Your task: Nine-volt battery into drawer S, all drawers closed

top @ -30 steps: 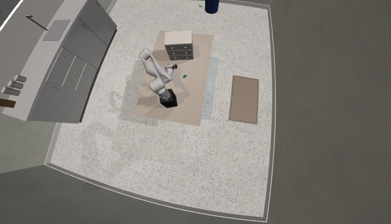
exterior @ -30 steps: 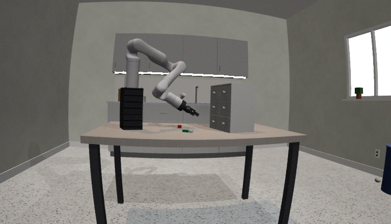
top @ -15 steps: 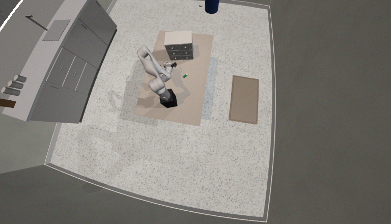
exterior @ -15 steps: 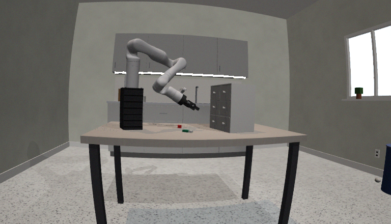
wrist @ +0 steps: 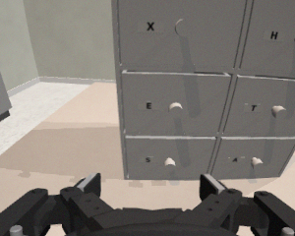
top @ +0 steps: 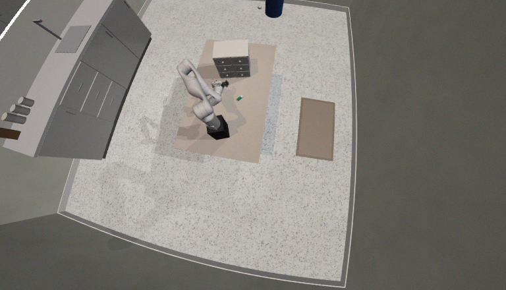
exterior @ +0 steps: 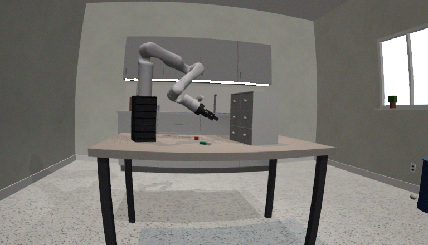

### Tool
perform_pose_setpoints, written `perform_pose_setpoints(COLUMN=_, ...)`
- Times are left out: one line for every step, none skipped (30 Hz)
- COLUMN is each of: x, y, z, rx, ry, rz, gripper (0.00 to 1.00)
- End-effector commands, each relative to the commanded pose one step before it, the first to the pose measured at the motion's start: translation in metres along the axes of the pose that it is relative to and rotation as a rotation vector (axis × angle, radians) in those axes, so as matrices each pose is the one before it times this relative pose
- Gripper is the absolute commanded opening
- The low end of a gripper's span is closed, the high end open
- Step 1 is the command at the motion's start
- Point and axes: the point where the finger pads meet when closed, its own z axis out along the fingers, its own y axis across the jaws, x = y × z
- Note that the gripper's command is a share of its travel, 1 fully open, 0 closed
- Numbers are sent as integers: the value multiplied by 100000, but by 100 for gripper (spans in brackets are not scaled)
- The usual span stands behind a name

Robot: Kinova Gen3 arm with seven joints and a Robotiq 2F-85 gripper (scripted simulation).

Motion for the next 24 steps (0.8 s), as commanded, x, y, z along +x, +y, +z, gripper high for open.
perform_pose_setpoints(x=112, y=-15, z=-6, rx=6, ry=60, rz=18, gripper=100)
perform_pose_setpoints(x=4, y=0, z=-8, rx=-1, ry=-78, rz=0, gripper=100)
perform_pose_setpoints(x=4, y=0, z=-9, rx=-2, ry=-88, rz=0, gripper=100)
perform_pose_setpoints(x=5, y=0, z=-10, rx=-2, ry=-98, rz=0, gripper=100)
perform_pose_setpoints(x=5, y=0, z=-11, rx=-2, ry=-108, rz=0, gripper=100)
perform_pose_setpoints(x=6, y=0, z=-12, rx=-2, ry=-119, rz=0, gripper=100)
perform_pose_setpoints(x=6, y=0, z=-14, rx=-2, ry=-131, rz=0, gripper=100)
perform_pose_setpoints(x=7, y=0, z=-15, rx=-2, ry=-143, rz=0, gripper=100)
perform_pose_setpoints(x=7, y=0, z=-16, rx=-2, ry=-155, rz=0, gripper=100)
perform_pose_setpoints(x=8, y=0, z=-18, rx=-2, ry=-168, rz=0, gripper=100)
perform_pose_setpoints(x=8, y=0, z=-20, rx=-1, ry=-181, rz=0, gripper=100)
perform_pose_setpoints(x=9, y=0, z=-21, rx=-1, ry=-194, rz=0, gripper=100)
perform_pose_setpoints(x=9, y=0, z=-23, rx=-1, ry=-208, rz=0, gripper=100)
perform_pose_setpoints(x=10, y=0, z=-25, rx=-1, ry=-222, rz=0, gripper=100)
perform_pose_setpoints(x=0, y=0, z=0, rx=0, ry=0, rz=0, gripper=100)
perform_pose_setpoints(x=0, y=0, z=0, rx=0, ry=0, rz=0, gripper=100)
perform_pose_setpoints(x=10, y=0, z=-27, rx=0, ry=-237, rz=0, gripper=100)
perform_pose_setpoints(x=10, y=0, z=-29, rx=0, ry=-251, rz=0, gripper=100)
perform_pose_setpoints(x=11, y=0, z=-31, rx=1, ry=-266, rz=0, gripper=100)
perform_pose_setpoints(x=11, y=0, z=-34, rx=2, ry=-282, rz=0, gripper=100)
perform_pose_setpoints(x=12, y=-1, z=-36, rx=2, ry=-297, rz=0, gripper=100)
perform_pose_setpoints(x=12, y=-1, z=-39, rx=3, ry=-313, rz=0, gripper=100)
perform_pose_setpoints(x=12, y=-1, z=-42, rx=4, ry=-329, rz=0, gripper=100)
perform_pose_setpoints(x=12, y=-1, z=-45, rx=6, ry=-346, rz=0, gripper=100)
